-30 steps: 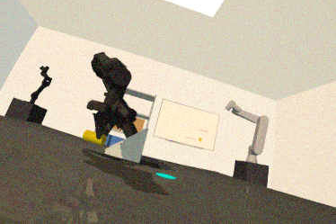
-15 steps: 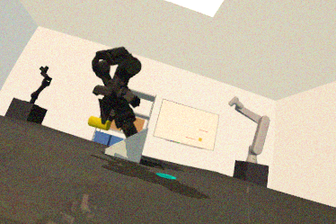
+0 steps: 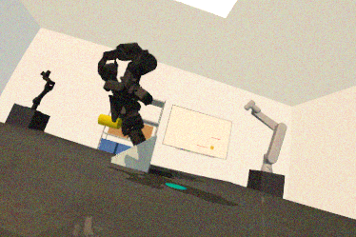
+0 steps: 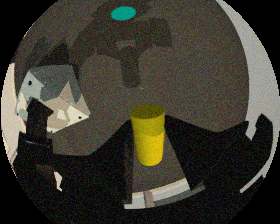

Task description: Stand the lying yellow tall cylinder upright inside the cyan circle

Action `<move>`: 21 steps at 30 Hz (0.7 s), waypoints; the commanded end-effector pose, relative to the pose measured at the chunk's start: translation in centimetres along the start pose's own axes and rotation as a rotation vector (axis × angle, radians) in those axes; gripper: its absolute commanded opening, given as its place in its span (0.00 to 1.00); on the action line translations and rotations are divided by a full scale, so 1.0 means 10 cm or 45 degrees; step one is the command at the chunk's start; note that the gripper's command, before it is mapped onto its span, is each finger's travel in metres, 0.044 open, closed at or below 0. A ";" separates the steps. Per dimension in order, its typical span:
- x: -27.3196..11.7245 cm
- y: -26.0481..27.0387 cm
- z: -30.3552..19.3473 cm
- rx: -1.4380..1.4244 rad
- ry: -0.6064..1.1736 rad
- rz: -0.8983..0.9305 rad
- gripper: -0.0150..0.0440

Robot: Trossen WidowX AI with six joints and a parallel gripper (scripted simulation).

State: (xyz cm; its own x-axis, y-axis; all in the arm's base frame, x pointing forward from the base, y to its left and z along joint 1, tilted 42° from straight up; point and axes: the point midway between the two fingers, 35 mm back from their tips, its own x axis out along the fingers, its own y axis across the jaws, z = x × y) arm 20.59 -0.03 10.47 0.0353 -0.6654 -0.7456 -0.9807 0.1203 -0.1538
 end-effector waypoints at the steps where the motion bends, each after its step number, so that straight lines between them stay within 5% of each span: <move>1: -0.02 -0.03 0.10 0.001 -0.003 0.005 0.43; 21: -0.14 -0.14 0.64 0.034 -0.021 0.004 0.43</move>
State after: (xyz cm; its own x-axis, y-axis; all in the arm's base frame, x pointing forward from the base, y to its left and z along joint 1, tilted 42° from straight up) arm 22.90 4.70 8.07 0.0363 -0.6555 -0.7543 -0.9761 0.1385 -0.1673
